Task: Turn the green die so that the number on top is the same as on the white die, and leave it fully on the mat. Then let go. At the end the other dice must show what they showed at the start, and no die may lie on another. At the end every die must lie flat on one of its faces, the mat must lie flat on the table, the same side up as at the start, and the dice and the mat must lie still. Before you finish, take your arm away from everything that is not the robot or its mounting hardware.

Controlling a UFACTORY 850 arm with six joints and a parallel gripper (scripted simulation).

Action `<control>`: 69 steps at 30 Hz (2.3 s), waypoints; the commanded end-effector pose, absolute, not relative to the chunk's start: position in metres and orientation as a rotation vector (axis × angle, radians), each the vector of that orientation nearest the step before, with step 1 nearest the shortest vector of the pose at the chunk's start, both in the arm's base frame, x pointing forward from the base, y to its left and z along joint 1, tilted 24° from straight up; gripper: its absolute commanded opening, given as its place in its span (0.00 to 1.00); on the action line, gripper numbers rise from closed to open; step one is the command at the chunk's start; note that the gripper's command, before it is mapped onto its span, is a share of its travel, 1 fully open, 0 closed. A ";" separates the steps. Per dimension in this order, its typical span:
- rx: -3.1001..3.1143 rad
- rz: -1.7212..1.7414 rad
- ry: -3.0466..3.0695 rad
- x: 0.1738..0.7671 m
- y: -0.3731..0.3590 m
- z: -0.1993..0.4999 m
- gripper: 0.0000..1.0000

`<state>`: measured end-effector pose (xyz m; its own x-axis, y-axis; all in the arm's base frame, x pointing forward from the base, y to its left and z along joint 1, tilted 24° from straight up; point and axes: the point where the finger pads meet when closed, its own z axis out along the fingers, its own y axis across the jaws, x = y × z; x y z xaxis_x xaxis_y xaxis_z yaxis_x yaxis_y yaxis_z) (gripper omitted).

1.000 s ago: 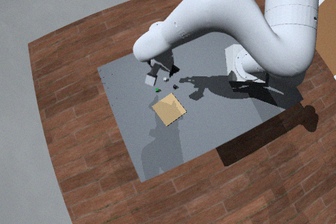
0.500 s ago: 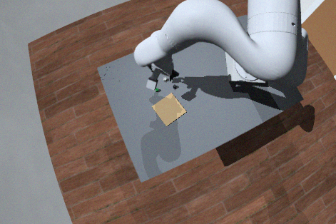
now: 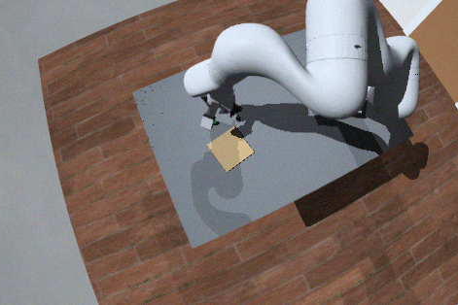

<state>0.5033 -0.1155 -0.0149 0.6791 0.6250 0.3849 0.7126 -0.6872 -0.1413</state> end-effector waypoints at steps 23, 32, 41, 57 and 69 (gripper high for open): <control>-2.615 -0.454 -1.067 0.505 -0.115 -0.016 1.00; -2.615 -0.454 -1.067 0.505 -0.115 -0.016 1.00; -2.615 -0.454 -1.067 0.506 -0.115 -0.016 1.00; -2.615 -0.454 -1.067 0.563 -0.085 0.008 1.00; -2.615 -0.454 -1.067 0.573 -0.079 0.012 1.00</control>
<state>0.5717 -0.0794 0.0108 0.6779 0.6242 0.3884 0.7125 -0.6881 -0.1375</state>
